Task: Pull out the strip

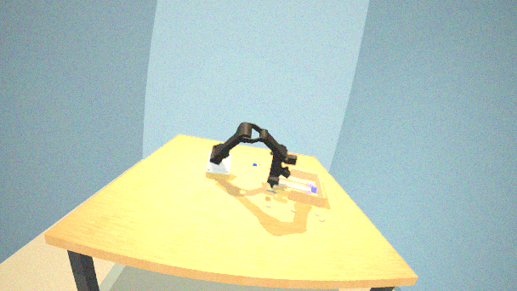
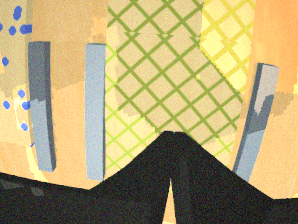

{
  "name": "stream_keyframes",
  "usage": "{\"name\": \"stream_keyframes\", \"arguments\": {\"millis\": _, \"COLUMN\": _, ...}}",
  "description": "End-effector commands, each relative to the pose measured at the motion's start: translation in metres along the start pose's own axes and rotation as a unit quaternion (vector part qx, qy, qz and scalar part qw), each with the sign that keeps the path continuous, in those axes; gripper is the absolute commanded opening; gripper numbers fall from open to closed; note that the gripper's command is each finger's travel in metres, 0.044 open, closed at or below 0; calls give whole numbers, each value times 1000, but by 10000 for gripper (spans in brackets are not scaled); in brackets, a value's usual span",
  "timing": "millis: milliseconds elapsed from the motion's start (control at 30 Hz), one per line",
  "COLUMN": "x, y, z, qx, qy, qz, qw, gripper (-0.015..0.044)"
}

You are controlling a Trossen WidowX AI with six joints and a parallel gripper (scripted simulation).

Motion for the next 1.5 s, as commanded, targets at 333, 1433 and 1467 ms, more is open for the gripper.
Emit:
{"name": "stream_keyframes", "arguments": {"millis": 333, "x": 6, "y": -27, "z": 5, "qx": 10, "qy": 1, "qz": -3, "qw": 1000, "gripper": 0}}
{"name": "stream_keyframes", "arguments": {"millis": 1433, "x": 16, "y": -75, "z": 5, "qx": 11, "qy": 1, "qz": -4, "qw": 1000, "gripper": 0}}
{"name": "stream_keyframes", "arguments": {"millis": 1467, "x": 16, "y": -76, "z": 5, "qx": 11, "qy": 1, "qz": -4, "qw": 1000, "gripper": 0}}
Point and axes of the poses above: the point midway between the two fingers, 35 mm back from their tips, its own z axis out along the fingers, its own x axis across the jaws, y = z × x, the point moved 2 cm from there along -z, back along the fingers, and after that the axes turned 10 degrees about -z, right-handed, at the moved point
